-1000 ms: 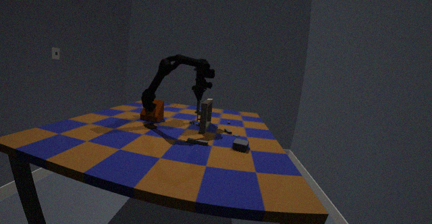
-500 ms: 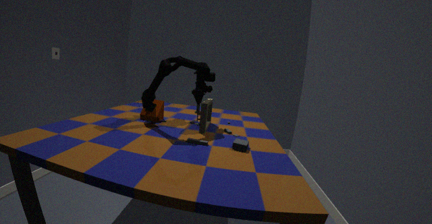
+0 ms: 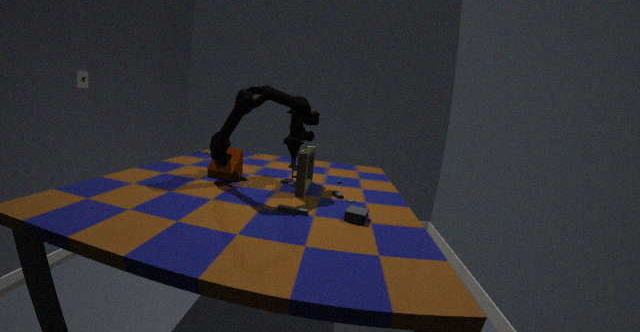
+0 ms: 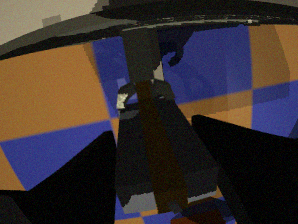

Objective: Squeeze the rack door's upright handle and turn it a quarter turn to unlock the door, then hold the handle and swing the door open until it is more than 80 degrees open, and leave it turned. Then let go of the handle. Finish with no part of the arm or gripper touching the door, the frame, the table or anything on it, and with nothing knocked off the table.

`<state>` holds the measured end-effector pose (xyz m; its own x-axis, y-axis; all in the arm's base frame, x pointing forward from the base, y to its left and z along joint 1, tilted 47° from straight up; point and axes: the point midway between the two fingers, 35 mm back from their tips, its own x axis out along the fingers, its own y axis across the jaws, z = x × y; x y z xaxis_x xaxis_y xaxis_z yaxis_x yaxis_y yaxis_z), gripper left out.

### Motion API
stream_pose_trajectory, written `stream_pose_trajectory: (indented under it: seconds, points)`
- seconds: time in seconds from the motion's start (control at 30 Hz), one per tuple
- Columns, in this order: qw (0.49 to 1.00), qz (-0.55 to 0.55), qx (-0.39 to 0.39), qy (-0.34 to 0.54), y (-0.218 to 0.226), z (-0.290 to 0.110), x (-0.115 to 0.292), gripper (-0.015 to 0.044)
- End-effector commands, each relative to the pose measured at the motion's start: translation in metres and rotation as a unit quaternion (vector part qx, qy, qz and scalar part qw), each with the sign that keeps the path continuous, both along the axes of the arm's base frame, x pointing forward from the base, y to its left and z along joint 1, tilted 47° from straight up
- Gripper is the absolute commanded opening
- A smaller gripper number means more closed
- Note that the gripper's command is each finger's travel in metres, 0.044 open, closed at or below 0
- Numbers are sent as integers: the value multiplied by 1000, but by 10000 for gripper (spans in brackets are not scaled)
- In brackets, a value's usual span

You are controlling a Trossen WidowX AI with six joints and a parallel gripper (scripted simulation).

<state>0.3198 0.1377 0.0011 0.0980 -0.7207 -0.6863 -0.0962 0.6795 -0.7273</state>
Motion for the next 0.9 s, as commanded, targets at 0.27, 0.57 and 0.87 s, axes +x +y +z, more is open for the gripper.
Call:
stream_pose_trajectory:
  seconds: [0.27,0.57,0.87]
  points:
    - [1000,-2,0,5,-3,-2,-2,26]
    - [998,40,-6,49,-3,-2,-2,10]
    - [959,190,-26,206,-3,-2,-2,10]
